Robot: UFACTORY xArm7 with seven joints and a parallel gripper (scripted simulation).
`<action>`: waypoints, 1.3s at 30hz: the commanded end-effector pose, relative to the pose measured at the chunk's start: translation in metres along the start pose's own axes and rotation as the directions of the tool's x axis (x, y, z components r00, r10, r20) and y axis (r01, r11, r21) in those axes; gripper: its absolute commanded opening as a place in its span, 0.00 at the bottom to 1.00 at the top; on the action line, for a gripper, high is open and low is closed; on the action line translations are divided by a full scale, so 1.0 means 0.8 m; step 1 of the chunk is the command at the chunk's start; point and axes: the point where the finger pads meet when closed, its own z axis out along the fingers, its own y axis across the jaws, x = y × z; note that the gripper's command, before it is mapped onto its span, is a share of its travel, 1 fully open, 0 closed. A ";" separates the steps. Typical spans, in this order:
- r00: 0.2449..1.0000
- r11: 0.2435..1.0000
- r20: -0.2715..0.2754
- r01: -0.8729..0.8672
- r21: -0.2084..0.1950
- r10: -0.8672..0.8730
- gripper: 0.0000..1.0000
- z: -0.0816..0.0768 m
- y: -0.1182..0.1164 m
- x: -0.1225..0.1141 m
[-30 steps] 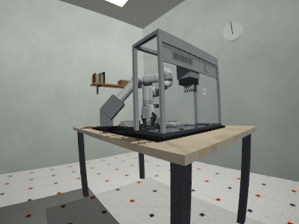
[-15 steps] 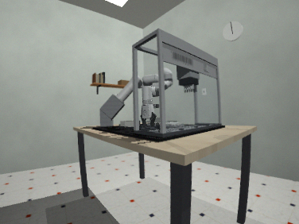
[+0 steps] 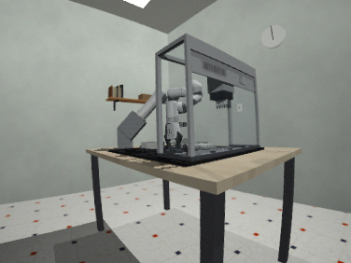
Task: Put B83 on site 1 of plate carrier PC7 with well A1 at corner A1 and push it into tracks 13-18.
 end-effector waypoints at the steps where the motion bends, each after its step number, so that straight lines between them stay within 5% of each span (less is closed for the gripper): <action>1: 1.000 1.000 0.003 -0.001 -0.004 0.001 1.00 -0.003 0.002 -0.005; 39: 1.000 1.000 0.003 -0.001 -0.004 0.001 1.00 -0.003 0.002 -0.026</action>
